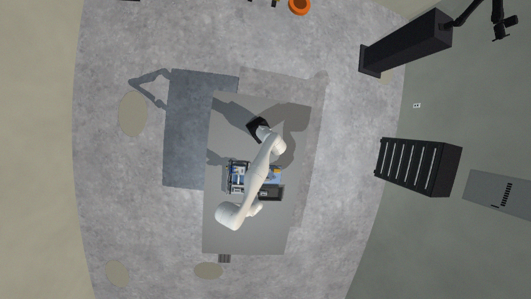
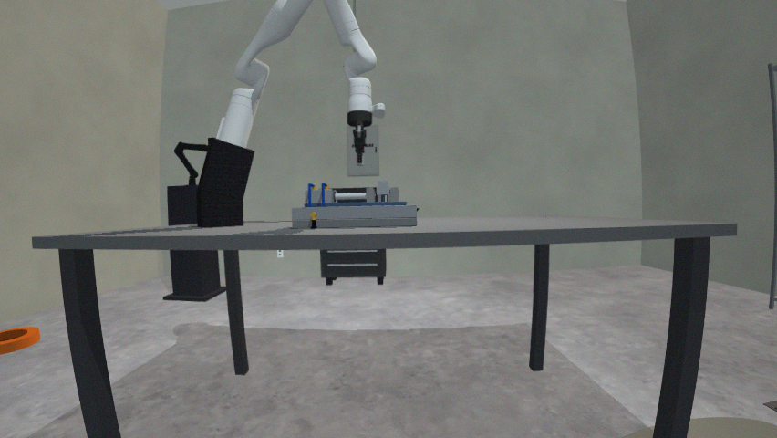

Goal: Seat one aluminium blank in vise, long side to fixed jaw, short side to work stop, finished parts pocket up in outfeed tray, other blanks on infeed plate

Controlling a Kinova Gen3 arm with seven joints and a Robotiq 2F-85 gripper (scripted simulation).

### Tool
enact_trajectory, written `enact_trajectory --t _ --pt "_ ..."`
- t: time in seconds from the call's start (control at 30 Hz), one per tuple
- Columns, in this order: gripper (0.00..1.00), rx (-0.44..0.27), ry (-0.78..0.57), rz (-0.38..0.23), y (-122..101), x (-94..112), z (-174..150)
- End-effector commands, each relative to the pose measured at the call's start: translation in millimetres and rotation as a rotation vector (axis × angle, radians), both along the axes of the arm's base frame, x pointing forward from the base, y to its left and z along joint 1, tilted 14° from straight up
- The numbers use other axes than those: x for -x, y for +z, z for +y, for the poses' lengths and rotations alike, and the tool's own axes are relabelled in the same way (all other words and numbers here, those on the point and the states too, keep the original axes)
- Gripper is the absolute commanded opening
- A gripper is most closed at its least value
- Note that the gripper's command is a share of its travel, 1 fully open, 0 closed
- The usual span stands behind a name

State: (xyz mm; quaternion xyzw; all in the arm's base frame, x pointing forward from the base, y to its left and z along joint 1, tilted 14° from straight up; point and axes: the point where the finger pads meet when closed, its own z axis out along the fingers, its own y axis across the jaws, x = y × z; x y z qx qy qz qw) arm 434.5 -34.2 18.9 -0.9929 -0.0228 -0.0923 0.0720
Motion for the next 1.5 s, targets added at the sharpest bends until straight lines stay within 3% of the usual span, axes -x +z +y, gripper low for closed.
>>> enact_trajectory --t 0.0,0.3,1.47 --pt "0.00 -0.006 -0.042 0.004 -5 10 -41" --pt "0.00 -0.012 -0.043 -0.004 -14 32 -88" --pt "0.00 -0.012 -0.043 -0.004 -14 32 -89"
